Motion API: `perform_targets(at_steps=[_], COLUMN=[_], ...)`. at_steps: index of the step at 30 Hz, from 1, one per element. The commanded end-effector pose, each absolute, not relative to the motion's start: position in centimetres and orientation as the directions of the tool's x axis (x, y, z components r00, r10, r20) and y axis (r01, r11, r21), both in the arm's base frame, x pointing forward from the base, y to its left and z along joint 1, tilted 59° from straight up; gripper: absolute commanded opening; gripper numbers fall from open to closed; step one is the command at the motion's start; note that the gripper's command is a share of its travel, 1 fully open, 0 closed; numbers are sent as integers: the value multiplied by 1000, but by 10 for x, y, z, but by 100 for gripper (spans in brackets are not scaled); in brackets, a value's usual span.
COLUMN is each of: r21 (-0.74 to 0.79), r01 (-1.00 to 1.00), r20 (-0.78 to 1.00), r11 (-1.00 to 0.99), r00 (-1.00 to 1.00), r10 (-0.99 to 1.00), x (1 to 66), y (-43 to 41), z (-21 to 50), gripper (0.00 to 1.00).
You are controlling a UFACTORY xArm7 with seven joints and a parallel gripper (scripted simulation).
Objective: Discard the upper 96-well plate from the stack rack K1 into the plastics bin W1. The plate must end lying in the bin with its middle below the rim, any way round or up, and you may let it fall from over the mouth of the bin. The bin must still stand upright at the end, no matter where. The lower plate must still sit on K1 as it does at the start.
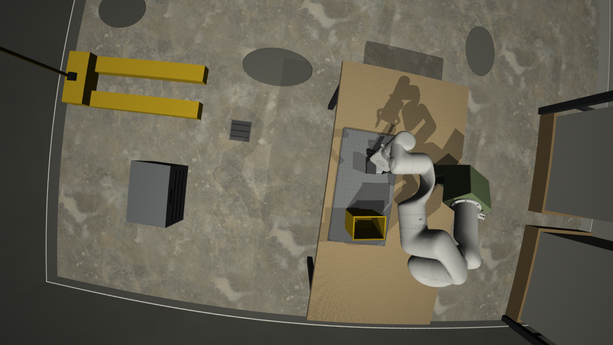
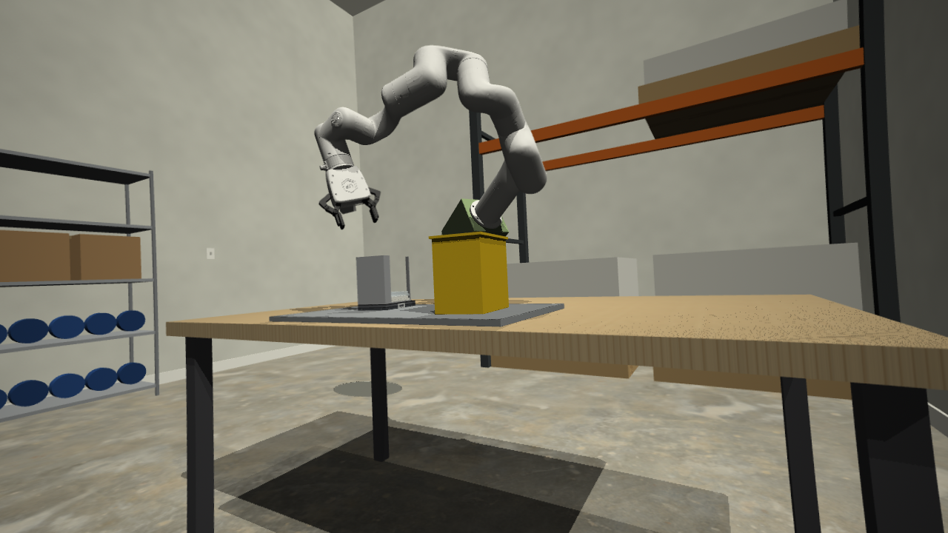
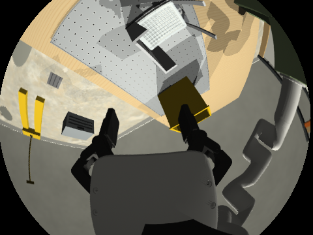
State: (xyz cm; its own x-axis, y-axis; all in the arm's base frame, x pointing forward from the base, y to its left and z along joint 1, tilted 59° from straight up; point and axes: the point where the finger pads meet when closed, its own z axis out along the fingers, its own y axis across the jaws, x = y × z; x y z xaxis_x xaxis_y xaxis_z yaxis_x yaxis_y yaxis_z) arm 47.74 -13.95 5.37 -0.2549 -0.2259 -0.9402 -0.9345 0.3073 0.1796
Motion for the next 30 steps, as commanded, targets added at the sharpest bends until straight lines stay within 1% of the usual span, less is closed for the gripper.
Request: perform_targets(at_steps=[1, 10, 12, 13, 22, 27, 30], r21=[15, -230, -230, -261, -508, -617, -639], r01=[-957, -949, -949, -944, -857, -787, -769], r20=[-951, -913, -913, -903, -777, -685, -662], r11=[288, 214, 214, 202, 81, 7, -10], r00=[-103, 134, 134, 165, 416, 533, 557], r10=[-292, -385, -385, -396, -473, -497, -501], x=[474, 462, 462, 459, 450, 444, 441], y=[-141, -139, -139, -139, -138, -137, -137], z=[51, 42, 42, 40, 34, 30, 28], gripper=[100, 100, 100, 100, 100, 100, 100])
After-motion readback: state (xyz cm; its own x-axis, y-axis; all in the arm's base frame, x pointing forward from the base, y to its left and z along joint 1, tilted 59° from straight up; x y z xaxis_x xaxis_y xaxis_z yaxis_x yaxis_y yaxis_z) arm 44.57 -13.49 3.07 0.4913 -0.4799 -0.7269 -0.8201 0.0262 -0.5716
